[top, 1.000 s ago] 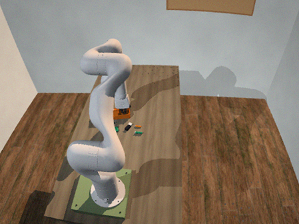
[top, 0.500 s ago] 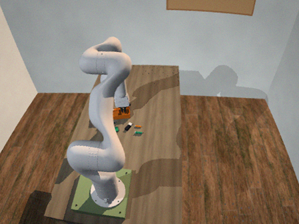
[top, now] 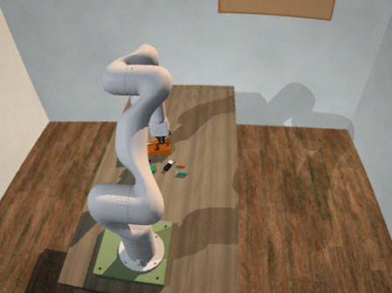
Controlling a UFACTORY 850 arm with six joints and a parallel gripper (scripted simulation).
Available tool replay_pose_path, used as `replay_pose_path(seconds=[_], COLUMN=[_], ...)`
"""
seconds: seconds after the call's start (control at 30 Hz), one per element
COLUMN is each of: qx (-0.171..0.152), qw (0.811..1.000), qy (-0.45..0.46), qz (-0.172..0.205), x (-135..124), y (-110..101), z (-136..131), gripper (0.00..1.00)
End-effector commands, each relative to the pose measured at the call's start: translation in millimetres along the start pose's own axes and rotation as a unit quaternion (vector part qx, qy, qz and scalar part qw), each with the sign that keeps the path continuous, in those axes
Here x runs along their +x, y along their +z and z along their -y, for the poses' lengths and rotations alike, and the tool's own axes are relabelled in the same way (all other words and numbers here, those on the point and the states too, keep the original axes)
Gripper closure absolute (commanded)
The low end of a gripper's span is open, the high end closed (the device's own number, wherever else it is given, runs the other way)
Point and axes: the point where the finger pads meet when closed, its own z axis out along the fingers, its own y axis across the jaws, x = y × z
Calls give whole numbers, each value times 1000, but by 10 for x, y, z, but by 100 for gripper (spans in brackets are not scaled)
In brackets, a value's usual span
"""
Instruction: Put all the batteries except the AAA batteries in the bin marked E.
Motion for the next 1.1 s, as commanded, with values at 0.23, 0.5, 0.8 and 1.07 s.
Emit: replay_pose_path(seconds=[0.23, 0.5, 0.8, 1.07], qx=[0, 0, 0, 0], qw=[1000, 1000, 1000, 1000], qy=[0, 0, 0, 0], qz=[-1, -1, -1, -1], x=[9, 13, 17, 18], y=[-190, -190, -190, -110], z=[48, 450, 800, 843], gripper=[93, 93, 93, 93])
